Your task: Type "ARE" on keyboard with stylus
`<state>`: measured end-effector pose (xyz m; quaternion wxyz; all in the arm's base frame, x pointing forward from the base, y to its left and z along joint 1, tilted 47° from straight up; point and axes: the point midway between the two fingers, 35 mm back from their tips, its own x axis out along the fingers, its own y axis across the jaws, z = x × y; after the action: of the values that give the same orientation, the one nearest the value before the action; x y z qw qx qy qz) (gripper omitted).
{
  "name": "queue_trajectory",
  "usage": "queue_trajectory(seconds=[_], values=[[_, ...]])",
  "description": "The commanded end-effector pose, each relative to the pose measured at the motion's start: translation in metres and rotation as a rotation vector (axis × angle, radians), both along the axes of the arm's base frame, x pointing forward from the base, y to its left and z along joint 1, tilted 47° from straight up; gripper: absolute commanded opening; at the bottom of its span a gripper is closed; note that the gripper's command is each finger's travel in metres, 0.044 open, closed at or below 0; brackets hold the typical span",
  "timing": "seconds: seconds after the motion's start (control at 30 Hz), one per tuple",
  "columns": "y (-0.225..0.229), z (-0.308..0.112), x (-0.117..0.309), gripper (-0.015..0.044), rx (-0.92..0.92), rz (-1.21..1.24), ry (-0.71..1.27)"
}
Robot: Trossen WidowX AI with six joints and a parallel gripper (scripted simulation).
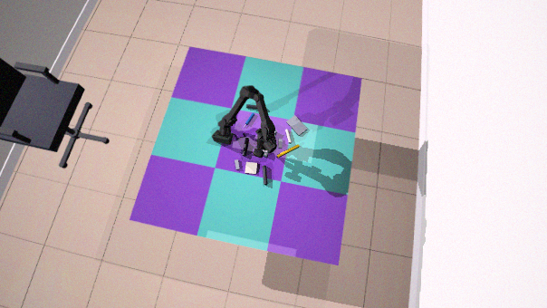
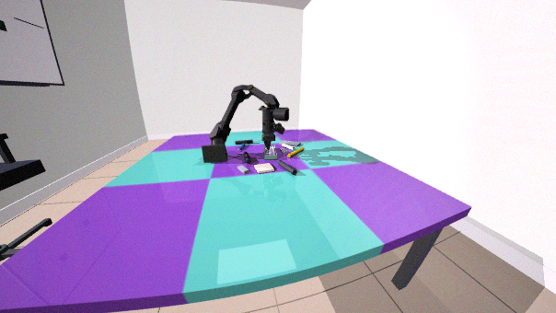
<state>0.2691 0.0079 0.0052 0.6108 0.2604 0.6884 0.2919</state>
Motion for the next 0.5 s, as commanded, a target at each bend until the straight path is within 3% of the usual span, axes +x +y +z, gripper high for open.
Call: queue_trajectory(seconds=[0.0,0.37,0.47], values=[[0.009,0.013,-0.018,0.0,-0.001,0.001,0.002],[0.009,0.013,-0.018,0.0,-0.001,0.001,0.002],[0.028,0.032,-0.016,0.0,-0.003,0.0,0.002]])
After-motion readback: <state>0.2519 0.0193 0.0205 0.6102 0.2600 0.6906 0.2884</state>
